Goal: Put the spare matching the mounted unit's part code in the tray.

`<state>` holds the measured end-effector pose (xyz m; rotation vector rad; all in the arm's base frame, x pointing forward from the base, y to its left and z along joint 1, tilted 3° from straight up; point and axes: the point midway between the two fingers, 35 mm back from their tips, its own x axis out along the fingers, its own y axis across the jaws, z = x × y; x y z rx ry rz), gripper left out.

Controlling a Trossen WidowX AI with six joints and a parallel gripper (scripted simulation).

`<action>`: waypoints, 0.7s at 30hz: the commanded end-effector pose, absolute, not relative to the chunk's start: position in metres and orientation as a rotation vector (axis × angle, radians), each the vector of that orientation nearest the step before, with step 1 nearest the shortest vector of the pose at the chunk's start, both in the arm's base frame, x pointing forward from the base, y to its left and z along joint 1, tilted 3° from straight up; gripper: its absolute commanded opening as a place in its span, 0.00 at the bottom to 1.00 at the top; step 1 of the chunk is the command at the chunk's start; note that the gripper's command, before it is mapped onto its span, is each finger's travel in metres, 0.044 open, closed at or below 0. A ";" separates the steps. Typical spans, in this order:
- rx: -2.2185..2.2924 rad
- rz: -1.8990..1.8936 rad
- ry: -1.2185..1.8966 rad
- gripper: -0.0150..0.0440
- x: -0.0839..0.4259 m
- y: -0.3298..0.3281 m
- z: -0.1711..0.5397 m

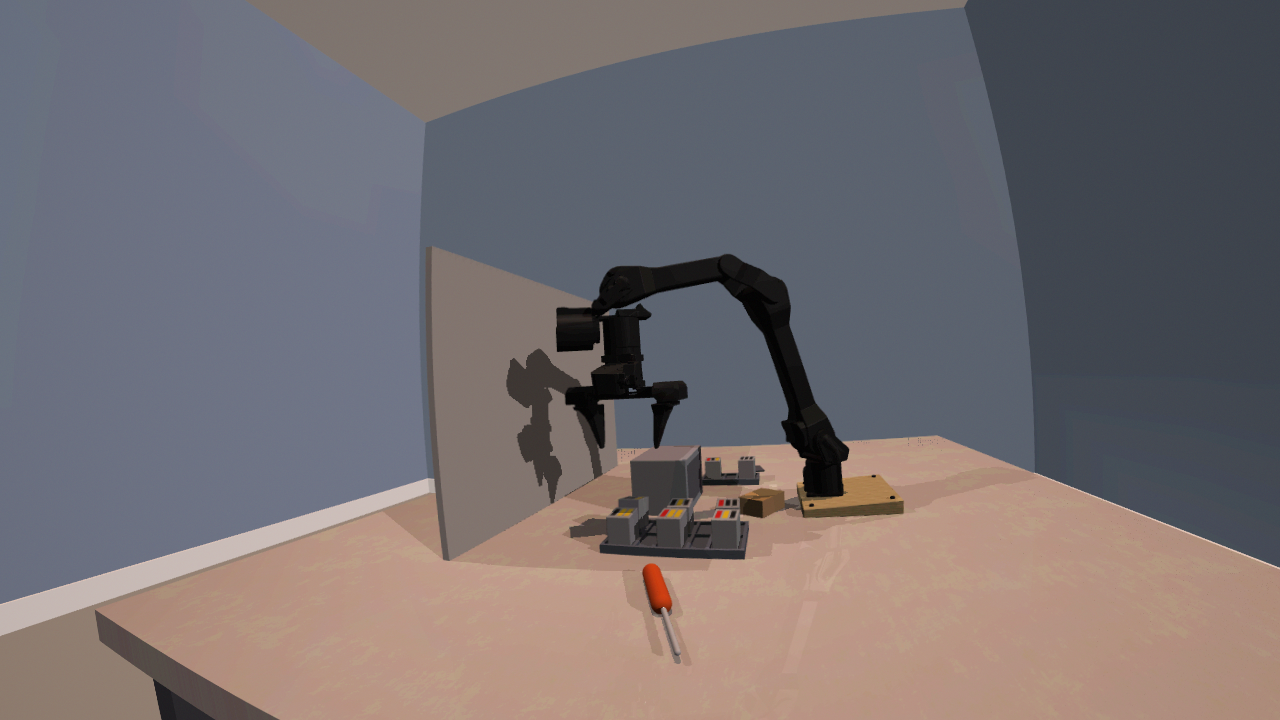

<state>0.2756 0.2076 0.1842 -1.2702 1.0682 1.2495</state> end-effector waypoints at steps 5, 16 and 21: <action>-1.296 1.265 1.049 0.82 0.275 0.210 0.169; -1.296 1.265 1.049 0.76 0.277 0.211 0.144; -1.296 1.265 1.049 0.76 0.277 0.212 0.142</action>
